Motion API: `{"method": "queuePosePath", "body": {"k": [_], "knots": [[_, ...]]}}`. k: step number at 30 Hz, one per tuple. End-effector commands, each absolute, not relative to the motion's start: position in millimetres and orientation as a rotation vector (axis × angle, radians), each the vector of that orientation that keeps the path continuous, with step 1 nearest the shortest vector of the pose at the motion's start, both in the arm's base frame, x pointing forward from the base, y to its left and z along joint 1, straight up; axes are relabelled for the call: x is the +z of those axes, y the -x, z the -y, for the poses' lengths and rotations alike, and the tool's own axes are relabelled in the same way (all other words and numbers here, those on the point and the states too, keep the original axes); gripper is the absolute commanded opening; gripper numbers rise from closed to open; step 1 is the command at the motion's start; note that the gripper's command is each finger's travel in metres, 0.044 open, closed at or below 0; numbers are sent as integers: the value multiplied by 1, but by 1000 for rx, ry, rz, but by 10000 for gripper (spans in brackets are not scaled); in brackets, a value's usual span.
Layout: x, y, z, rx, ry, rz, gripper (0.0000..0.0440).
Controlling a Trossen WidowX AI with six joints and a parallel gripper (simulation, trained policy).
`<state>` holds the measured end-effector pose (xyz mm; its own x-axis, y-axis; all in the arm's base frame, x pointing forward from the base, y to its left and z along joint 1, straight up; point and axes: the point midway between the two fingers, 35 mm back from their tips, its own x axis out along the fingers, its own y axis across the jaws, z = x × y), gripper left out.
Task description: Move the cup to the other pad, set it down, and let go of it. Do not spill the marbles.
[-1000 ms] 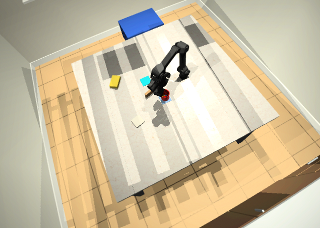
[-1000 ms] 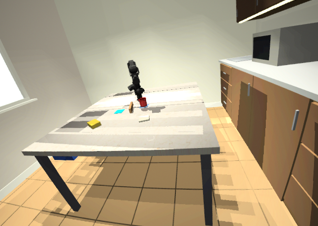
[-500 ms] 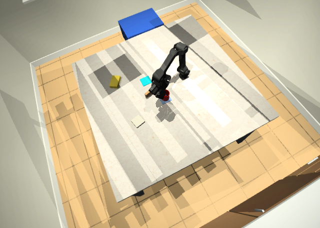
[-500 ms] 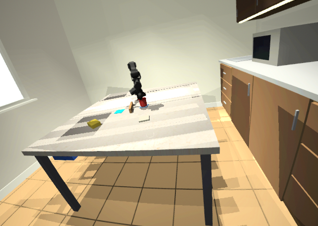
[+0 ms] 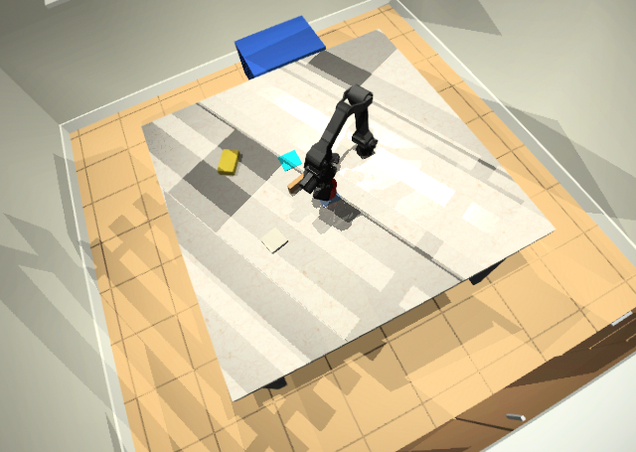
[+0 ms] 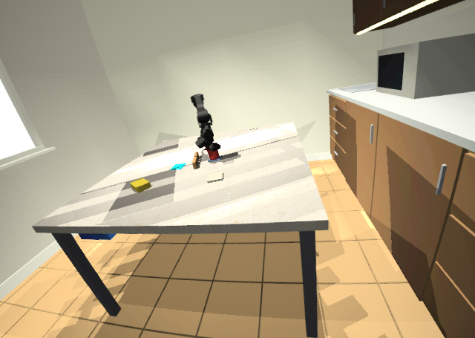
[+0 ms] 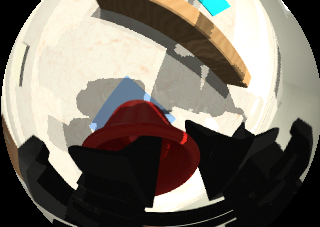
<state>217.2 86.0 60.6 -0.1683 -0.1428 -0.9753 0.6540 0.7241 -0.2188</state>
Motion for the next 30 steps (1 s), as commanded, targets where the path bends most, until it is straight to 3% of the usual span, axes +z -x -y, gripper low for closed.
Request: {"method": "queuePosePath", "body": {"k": [1,3,30], "knots": [[51,-213,-82,-718,-384,-1603,31],[52,-214,-81,-707,-379,-1599,0],[104,-230,-76,-685,-539,-1500,0]]}}
